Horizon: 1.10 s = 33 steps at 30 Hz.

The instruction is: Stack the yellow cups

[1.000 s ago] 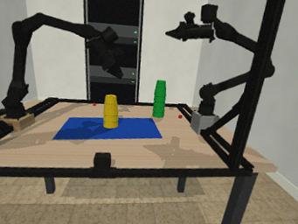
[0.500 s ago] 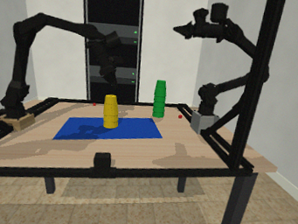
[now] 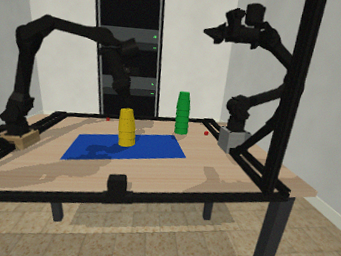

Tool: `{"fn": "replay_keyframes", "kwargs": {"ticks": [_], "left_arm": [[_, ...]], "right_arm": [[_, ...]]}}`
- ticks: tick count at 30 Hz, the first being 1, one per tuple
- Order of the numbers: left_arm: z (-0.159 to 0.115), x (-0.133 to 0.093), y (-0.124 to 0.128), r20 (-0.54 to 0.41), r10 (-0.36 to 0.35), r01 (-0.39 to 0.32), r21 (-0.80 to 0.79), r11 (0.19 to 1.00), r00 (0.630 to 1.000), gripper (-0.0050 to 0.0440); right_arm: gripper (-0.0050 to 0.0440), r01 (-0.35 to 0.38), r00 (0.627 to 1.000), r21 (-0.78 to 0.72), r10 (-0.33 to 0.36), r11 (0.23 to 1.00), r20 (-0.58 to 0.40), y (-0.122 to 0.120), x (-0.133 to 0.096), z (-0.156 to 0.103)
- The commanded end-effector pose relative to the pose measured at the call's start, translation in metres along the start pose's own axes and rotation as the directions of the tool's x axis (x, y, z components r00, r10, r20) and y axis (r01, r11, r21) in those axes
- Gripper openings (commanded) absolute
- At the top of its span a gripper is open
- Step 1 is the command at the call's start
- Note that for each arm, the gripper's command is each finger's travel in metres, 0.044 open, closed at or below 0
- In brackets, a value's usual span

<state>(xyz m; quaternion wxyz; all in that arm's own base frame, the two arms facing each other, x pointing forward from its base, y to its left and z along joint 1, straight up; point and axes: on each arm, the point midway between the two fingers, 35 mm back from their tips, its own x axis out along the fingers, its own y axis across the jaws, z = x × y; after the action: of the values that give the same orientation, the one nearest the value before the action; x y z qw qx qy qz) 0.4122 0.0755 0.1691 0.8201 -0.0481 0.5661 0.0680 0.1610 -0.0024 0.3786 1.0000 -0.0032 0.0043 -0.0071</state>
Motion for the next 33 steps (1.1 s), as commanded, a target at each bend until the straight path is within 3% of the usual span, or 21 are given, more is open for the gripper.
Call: {"fn": "replay_keyframes", "kwargs": {"ticks": [1,9,33], "left_arm": [[-0.001,0.001,-0.002,-0.012,0.004,-0.004,-0.006,1.000,1.000,0.0440],[-0.001,0.002,-0.002,-0.013,0.005,-0.005,-0.007,1.000,1.000,0.0440],[-0.013,0.037,-0.002,-0.013,0.005,-0.005,-0.007,1.000,1.000,0.0440]], "right_arm": [[0.0000,-0.012,1.000,0.006,0.012,1.000,0.008,0.002,-0.004,0.002],[0.0000,-0.014,1.000,0.006,0.014,1.000,0.009,0.002,-0.004,0.002],[0.0000,-0.014,1.000,0.006,0.014,1.000,0.009,0.002,-0.004,0.002]]}}
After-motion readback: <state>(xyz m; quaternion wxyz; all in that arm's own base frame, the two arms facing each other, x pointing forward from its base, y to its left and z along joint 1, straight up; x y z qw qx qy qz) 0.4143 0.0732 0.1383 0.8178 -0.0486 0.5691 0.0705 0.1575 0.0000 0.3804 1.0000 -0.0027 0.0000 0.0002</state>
